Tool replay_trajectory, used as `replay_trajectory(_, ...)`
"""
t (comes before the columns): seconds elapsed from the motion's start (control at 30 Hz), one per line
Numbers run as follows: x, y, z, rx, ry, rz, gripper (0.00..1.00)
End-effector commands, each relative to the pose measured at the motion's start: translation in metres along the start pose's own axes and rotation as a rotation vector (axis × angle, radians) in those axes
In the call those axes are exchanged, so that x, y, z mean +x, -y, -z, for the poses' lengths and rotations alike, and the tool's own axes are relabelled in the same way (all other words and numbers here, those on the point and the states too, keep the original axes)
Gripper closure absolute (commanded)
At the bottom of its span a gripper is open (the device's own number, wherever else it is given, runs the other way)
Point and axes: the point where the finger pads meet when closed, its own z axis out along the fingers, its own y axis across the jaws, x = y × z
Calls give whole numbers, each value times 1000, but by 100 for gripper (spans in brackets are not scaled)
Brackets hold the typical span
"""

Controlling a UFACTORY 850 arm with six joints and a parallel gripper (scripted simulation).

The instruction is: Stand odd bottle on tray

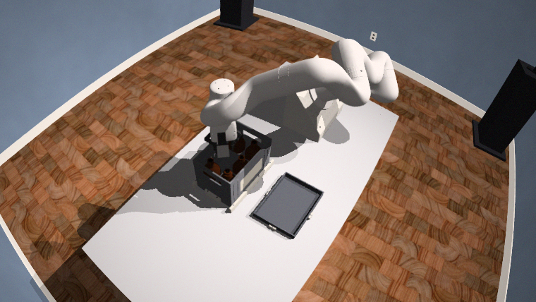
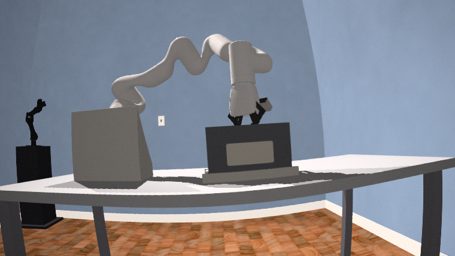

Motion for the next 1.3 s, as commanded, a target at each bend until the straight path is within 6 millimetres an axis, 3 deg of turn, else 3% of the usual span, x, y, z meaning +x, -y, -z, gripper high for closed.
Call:
replay_trajectory(0.0,0,-1,1,-2,-1,1,35)
replay_trajectory(0.47,0,-1,11,-2,-1,1,35)
replay_trajectory(1.27,0,-1,77,-2,-1,1,35)
